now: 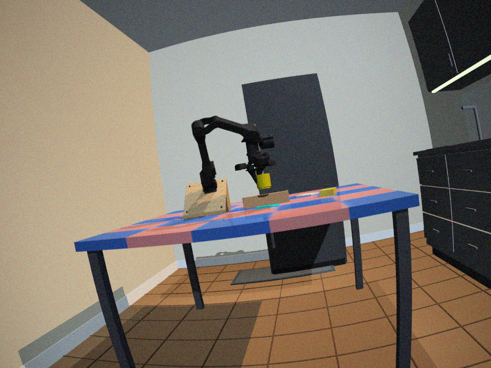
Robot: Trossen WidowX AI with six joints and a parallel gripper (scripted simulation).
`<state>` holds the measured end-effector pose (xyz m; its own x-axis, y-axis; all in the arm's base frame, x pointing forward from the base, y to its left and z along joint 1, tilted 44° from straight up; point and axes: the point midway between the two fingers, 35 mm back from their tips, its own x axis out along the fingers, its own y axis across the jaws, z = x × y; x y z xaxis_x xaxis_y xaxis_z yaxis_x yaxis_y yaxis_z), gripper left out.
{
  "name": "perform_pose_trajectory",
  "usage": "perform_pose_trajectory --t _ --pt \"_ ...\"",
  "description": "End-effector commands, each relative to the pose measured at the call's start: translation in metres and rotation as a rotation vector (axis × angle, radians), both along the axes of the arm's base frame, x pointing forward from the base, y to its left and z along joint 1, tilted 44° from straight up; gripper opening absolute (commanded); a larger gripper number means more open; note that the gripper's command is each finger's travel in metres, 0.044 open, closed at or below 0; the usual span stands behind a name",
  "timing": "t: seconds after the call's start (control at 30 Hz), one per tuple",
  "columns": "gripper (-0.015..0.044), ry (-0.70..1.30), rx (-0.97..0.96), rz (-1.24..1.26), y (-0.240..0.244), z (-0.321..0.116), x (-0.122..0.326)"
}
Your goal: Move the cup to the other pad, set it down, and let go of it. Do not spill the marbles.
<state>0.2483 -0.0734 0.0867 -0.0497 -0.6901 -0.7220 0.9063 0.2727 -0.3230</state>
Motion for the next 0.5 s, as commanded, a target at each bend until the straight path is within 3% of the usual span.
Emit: perform_pose_trajectory --t 0.0,0.47 --pt "0.0 -0.007 -0.003 0.003 -0.006 0.009 0.001" --pt "0.0 -0.007 -0.005 0.003 -0.022 0.016 -0.001"
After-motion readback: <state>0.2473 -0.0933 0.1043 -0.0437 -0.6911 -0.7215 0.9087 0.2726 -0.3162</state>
